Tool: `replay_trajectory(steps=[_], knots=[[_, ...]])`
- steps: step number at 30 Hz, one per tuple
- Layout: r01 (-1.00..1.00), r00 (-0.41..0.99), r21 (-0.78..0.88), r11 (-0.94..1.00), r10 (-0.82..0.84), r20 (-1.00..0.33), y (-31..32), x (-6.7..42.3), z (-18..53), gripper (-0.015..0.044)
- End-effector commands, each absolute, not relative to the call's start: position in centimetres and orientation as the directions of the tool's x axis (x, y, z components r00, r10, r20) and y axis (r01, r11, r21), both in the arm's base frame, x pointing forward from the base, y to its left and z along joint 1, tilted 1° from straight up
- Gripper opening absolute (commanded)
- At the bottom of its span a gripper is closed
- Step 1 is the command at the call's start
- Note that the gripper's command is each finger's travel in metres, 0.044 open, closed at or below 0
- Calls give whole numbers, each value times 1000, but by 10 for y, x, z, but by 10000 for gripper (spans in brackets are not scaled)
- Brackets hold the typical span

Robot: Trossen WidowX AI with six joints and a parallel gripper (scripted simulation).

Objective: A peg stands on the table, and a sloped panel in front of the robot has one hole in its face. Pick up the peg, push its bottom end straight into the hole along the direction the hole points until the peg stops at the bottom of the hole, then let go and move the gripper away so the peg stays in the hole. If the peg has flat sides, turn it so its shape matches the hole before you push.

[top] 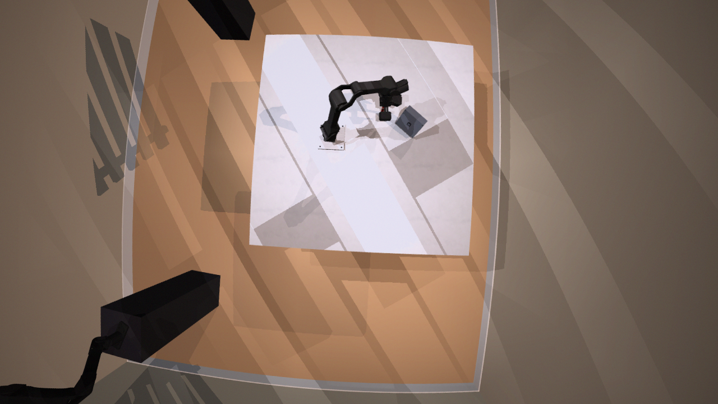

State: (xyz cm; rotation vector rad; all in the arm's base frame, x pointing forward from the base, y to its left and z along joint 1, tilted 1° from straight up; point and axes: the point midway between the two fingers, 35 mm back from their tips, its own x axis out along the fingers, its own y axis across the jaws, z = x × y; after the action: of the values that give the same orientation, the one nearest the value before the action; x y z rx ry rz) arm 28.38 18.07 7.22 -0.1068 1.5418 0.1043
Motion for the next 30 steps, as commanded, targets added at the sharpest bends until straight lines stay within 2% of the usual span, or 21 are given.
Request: replay_trajectory(steps=[1, 4, 19, 26, 30], knots=[[-131, 22, -2, 991, 1, -1000, 181, 282, 65, 440], [-131, 22, -2, 991, 1, -1000, 180, 282, 63, 440], [-134, 25, -4, 991, -1, -1000, 180, 283, 66, 46], [-134, 25, -4, 991, -1, -1000, 180, 283, 66, 0], [-134, 25, -4, 991, 0, -1000, 181, 284, 70, 0]])
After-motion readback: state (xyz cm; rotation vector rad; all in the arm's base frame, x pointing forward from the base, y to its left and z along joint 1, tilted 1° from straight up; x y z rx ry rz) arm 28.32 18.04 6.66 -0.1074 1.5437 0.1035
